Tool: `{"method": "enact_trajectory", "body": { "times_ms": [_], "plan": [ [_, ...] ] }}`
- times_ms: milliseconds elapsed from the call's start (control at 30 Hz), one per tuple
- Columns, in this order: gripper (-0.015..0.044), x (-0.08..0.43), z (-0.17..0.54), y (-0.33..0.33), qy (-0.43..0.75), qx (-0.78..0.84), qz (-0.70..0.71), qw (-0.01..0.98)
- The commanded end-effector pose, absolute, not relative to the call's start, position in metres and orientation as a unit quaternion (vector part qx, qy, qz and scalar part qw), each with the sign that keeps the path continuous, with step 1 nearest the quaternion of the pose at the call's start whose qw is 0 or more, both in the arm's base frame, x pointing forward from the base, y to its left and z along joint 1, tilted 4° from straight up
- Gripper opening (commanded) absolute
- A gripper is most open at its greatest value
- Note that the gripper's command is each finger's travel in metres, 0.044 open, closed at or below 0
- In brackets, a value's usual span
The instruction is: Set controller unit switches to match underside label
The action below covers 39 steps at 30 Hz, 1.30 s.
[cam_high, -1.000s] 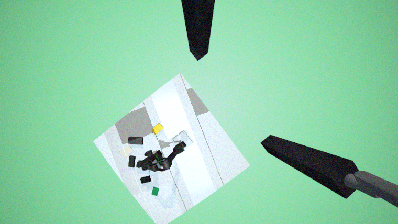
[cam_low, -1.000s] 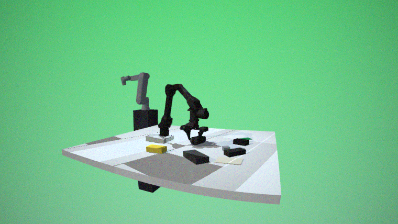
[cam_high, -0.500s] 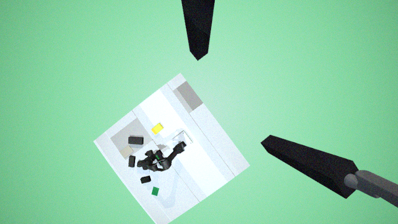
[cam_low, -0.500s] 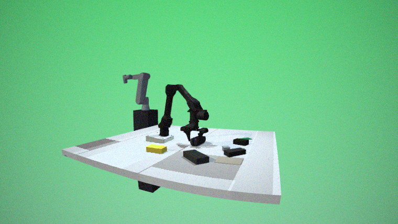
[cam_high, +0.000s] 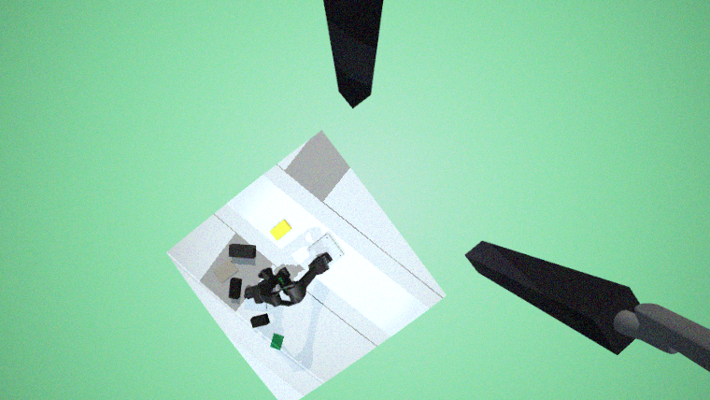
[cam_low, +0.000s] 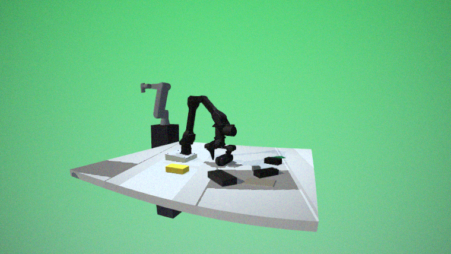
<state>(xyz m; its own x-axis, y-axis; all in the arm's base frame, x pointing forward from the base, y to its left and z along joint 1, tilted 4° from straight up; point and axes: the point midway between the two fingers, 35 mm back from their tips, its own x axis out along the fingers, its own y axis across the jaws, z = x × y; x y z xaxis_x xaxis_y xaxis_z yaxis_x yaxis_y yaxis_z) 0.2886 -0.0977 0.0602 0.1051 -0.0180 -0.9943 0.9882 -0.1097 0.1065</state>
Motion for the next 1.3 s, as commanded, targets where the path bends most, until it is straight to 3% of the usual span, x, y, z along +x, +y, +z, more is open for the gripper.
{"method": "enact_trajectory", "body": {
  "times_ms": [0,200,833,1267],
  "plan": [
    [0.044,0.29,0.065,-0.09,0.441,0.55,-0.503,0.5],
    [0.044,0.291,0.1,-0.037,0.442,0.552,-0.501,0.499],
    [0.044,0.291,0.1,-0.037,0.442,0.552,-0.501,0.499],
    [0.044,0.286,0.149,-0.037,0.445,0.551,-0.5,0.498]
  ]
}}
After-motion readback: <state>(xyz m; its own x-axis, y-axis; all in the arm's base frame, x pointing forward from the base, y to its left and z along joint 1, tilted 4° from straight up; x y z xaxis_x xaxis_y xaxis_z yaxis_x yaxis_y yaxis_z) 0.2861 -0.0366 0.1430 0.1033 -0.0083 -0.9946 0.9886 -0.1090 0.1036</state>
